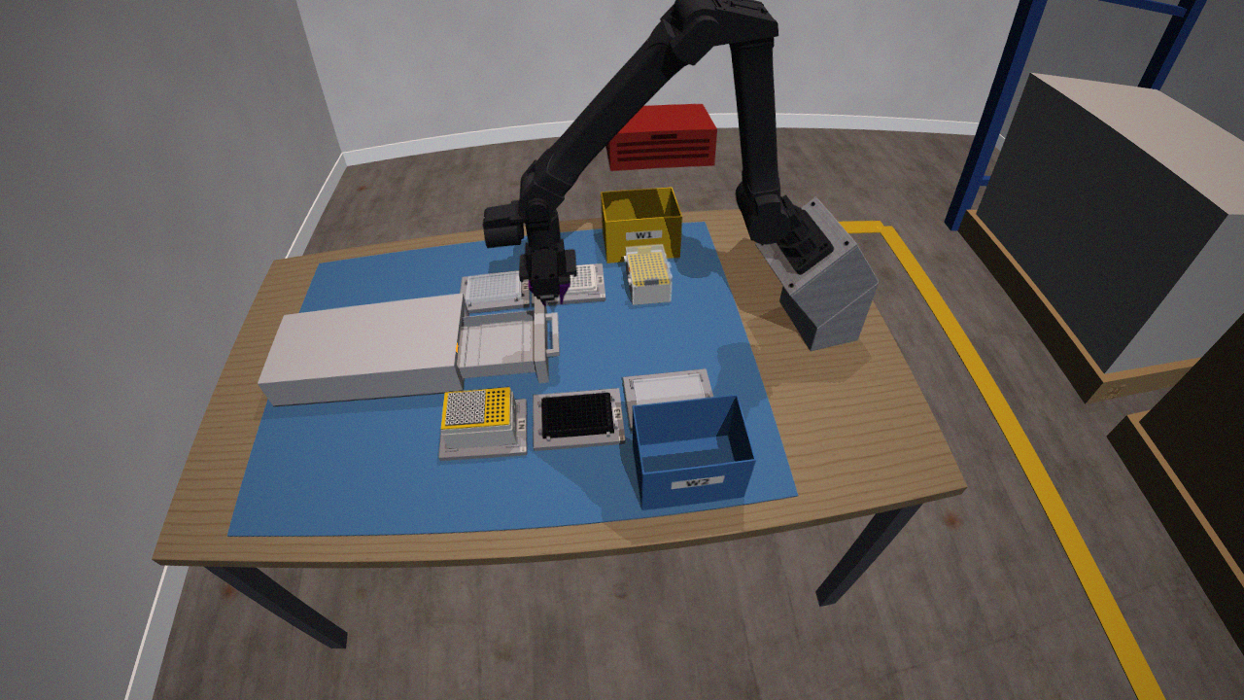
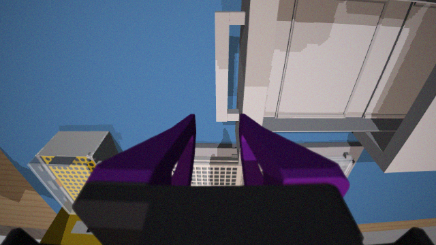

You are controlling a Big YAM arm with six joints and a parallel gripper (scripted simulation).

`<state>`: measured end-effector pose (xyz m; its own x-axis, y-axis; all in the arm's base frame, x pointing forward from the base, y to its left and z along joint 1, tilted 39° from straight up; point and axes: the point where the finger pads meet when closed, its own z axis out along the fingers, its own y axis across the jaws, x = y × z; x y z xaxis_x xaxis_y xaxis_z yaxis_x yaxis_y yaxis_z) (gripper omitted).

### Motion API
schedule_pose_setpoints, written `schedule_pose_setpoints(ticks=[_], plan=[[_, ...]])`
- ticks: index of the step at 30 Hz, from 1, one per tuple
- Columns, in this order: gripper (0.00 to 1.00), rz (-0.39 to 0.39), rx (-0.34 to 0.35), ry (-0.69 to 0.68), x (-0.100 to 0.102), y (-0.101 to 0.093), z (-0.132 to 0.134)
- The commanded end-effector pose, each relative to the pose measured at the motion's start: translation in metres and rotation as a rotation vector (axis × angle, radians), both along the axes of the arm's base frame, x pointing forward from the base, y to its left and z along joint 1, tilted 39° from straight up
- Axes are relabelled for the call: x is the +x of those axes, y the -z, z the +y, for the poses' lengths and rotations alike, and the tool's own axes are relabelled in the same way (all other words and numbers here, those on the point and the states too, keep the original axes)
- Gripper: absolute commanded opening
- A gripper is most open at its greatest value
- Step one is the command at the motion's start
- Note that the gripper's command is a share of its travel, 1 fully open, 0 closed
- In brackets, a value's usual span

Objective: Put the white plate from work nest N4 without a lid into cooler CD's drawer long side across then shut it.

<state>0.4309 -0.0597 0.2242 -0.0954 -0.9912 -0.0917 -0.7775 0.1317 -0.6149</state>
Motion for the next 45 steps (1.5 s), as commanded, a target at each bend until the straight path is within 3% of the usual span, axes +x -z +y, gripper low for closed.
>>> schedule_pose_setpoints(ticks=[1,13,45], plan=[[0.3,-0.056,-0.016,-0.018,0.019,-0.023,0.002],[0.3,-0.017,0.001,-0.007,0.019,0.01,0.005],[0.3,-0.012,0.002,-0.007,0.041,0.042,0.006]])
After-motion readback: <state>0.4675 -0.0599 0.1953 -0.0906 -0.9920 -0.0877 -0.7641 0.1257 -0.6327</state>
